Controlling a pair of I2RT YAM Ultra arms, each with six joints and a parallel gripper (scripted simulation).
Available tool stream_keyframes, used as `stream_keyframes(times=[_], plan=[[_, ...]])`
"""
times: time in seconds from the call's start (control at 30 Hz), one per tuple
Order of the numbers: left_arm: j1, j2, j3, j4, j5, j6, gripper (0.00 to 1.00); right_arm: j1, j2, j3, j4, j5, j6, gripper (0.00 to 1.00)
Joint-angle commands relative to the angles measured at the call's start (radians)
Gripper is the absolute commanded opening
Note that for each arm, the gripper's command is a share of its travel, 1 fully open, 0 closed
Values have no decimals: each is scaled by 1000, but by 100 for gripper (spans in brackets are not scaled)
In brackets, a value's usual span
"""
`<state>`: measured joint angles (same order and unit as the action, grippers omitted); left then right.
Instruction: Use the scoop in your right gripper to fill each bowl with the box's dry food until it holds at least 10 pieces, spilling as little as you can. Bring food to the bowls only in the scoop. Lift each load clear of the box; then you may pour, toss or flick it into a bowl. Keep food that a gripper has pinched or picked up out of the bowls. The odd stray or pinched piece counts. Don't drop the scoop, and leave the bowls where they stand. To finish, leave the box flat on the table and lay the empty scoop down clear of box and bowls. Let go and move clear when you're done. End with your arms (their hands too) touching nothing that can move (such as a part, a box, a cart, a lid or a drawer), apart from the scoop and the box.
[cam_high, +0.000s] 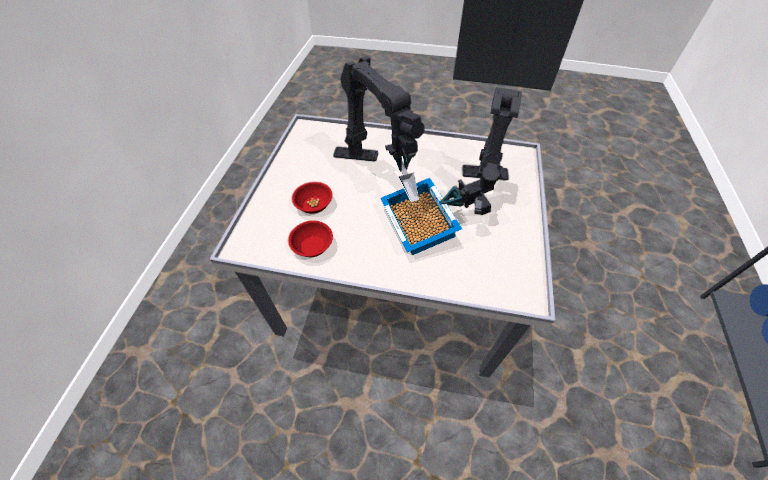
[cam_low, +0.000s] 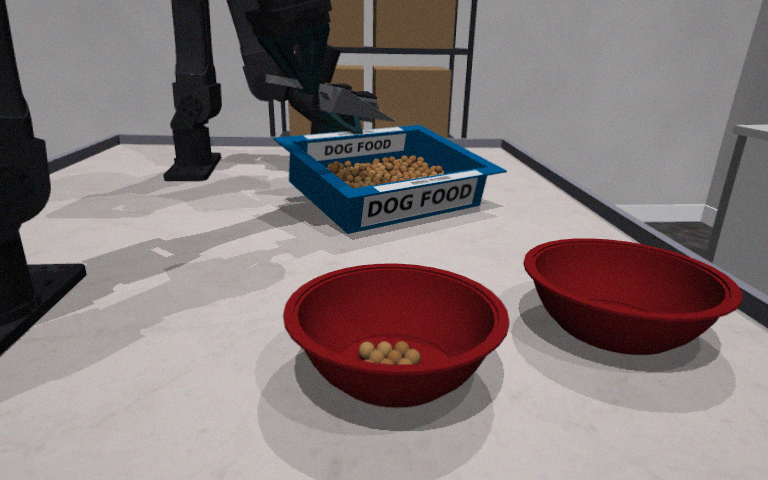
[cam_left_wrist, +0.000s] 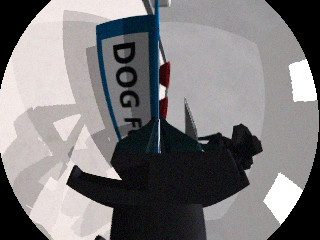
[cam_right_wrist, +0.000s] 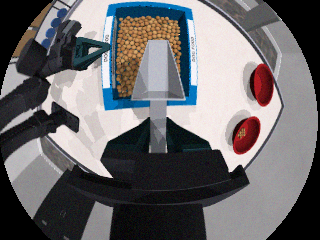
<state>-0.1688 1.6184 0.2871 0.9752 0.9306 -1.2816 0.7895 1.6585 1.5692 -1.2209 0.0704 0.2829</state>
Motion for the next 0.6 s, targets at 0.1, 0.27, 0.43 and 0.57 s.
stream_keyframes(times=[0.1,0.27,0.43,0.57], plan=[[3,-41,37,36,14,11,0,9,-29,42,22,12,4,0],[3,-42,38,35,14,11,0,9,-29,42,22,12,4,0],[3,-42,38,35,14,11,0,9,-29,42,22,12,4,0],[3,-42,38,35,14,11,0,9,-29,42,22,12,4,0]])
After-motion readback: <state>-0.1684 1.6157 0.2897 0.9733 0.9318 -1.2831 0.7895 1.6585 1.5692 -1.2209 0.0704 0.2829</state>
